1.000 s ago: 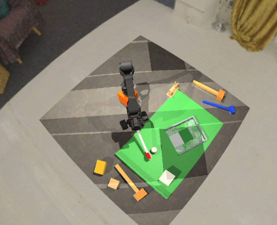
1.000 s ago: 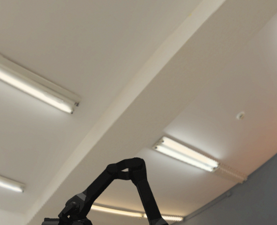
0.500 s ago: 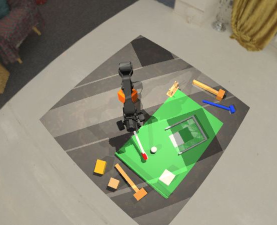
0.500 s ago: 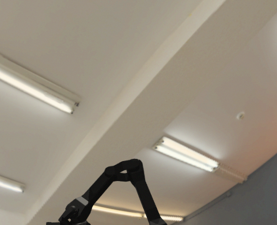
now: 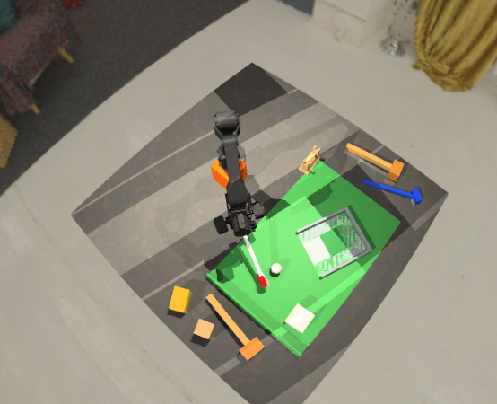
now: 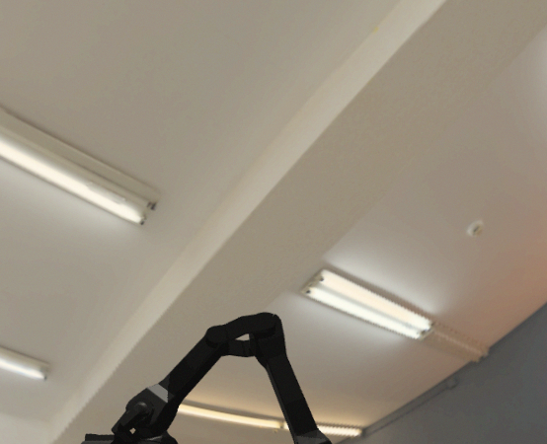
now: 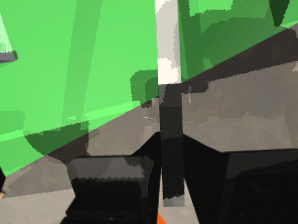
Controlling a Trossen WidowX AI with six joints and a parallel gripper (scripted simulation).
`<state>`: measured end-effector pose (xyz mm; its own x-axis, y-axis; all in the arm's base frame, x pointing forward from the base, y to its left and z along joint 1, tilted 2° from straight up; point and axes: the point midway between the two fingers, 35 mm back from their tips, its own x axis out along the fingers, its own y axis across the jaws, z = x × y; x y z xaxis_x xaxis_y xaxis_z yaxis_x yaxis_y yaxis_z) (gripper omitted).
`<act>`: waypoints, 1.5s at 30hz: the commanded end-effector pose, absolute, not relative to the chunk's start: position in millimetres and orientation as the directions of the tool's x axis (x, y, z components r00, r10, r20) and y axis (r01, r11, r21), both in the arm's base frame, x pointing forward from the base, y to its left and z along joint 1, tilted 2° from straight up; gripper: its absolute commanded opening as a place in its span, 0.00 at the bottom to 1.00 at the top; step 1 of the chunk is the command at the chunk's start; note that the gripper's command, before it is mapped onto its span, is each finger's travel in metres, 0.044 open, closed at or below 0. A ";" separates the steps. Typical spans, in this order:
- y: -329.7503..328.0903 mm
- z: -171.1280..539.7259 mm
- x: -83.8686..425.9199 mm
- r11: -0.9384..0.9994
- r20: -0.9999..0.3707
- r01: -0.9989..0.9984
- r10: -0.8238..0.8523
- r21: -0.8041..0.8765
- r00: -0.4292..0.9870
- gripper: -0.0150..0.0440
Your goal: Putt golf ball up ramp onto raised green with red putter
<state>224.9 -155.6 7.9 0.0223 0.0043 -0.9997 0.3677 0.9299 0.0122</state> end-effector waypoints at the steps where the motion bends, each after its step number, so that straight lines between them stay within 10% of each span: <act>1: -111.2 9.8 246.7 0.935 -1.000 0.353 0.010 0.019 0.029 0.25; 45: -46.0 62.4 262.6 0.938 -1.000 0.346 0.014 0.022 0.027 0.25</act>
<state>261.7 -45.9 62.7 0.0233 0.0147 -0.9996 0.3459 0.9380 0.0218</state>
